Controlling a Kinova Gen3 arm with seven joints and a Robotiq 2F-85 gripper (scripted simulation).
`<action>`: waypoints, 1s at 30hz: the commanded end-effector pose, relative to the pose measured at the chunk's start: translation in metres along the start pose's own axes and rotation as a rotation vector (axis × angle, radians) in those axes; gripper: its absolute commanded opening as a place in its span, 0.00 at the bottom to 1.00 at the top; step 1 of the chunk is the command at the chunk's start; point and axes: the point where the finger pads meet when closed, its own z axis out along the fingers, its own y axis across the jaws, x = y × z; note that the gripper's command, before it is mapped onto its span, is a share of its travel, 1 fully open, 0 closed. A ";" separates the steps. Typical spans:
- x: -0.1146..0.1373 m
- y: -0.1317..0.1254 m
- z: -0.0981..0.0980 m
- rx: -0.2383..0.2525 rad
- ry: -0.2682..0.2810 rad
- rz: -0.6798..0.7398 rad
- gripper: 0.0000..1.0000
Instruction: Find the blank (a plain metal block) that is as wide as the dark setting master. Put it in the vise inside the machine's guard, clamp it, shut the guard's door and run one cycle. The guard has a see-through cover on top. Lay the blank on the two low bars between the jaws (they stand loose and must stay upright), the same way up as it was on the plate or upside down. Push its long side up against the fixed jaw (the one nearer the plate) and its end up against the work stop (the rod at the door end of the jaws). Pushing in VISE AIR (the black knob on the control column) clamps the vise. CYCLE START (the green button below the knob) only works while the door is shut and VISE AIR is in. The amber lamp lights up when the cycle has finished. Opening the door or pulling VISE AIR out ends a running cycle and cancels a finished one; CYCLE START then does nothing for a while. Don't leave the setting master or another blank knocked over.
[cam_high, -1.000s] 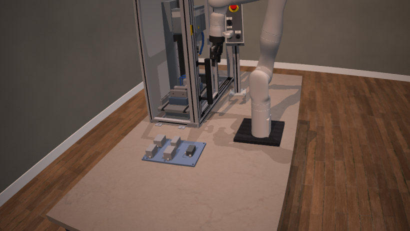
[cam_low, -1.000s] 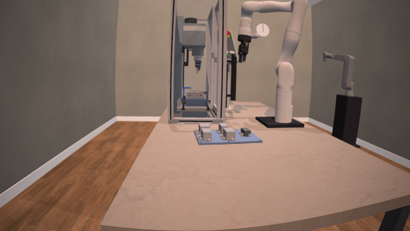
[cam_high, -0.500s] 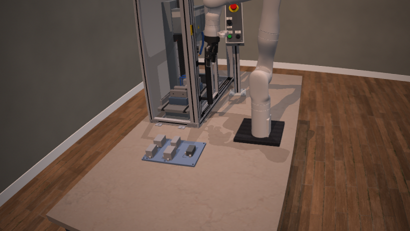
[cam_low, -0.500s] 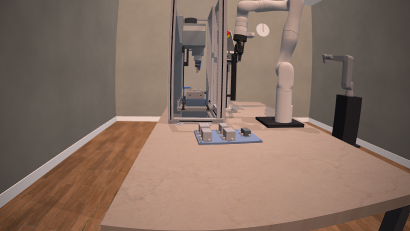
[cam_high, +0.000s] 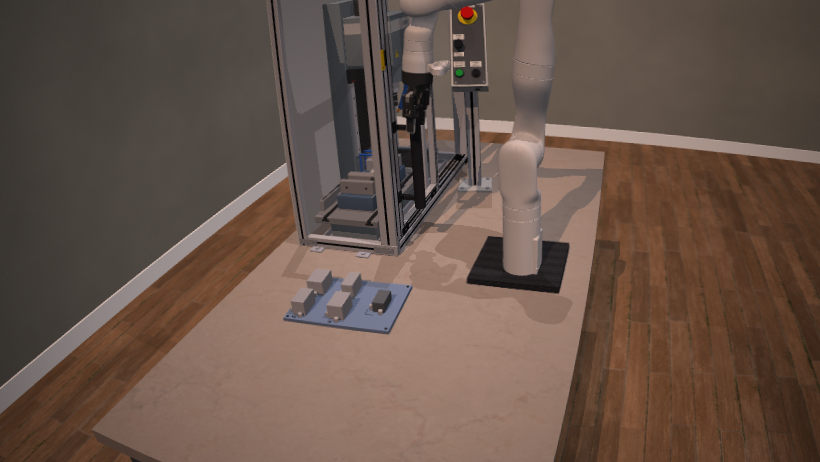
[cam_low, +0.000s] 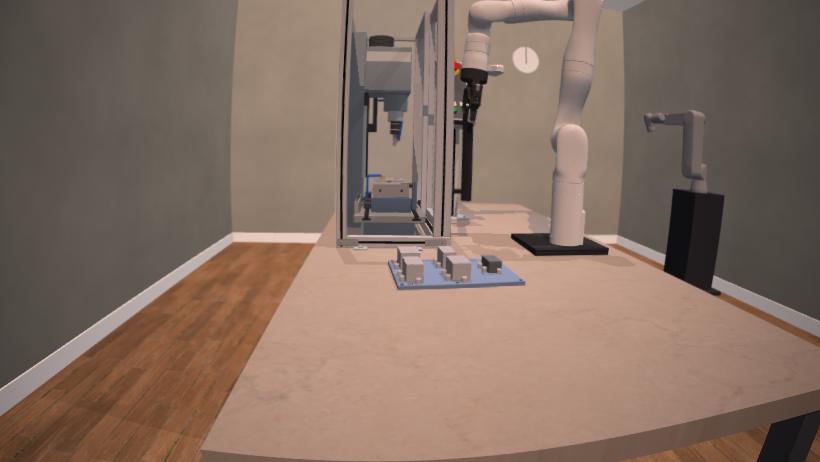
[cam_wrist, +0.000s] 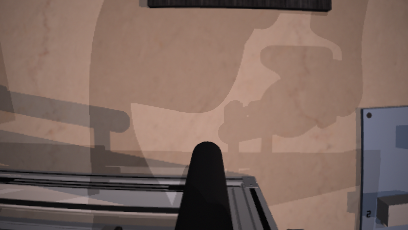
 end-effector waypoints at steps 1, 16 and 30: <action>0.000 0.000 0.000 0.000 -0.001 0.000 0.80; 0.000 0.000 0.000 0.000 -0.001 0.000 0.39; 0.000 0.000 0.000 0.000 -0.001 0.000 0.39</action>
